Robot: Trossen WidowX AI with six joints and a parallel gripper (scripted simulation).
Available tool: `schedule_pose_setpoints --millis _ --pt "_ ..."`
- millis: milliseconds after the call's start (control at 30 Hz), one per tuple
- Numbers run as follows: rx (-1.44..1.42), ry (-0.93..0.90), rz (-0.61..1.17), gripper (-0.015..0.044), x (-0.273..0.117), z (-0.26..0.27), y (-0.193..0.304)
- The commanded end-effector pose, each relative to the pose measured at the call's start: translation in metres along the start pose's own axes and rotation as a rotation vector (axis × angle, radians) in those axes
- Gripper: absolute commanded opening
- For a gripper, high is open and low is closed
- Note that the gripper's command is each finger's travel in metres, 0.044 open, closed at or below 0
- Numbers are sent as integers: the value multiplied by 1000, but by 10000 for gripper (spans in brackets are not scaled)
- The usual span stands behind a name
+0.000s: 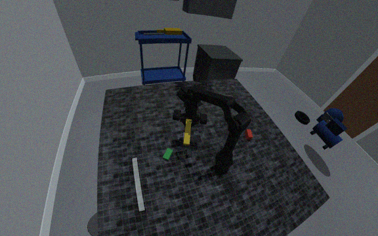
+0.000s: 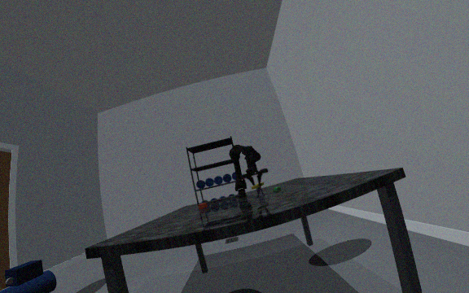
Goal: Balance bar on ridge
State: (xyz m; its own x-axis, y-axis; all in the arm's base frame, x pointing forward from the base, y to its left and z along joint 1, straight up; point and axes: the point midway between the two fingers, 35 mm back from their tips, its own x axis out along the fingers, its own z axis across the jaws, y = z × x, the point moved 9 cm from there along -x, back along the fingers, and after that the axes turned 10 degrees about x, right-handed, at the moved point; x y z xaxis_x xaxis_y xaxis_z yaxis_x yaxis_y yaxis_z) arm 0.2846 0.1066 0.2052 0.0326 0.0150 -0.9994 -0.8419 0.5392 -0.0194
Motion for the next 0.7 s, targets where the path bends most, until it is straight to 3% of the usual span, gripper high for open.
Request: schedule_pose_setpoints --millis 0,667 --pt "0 0 0 157 0 0 0" --pt "0 0 0 169 0 0 0"
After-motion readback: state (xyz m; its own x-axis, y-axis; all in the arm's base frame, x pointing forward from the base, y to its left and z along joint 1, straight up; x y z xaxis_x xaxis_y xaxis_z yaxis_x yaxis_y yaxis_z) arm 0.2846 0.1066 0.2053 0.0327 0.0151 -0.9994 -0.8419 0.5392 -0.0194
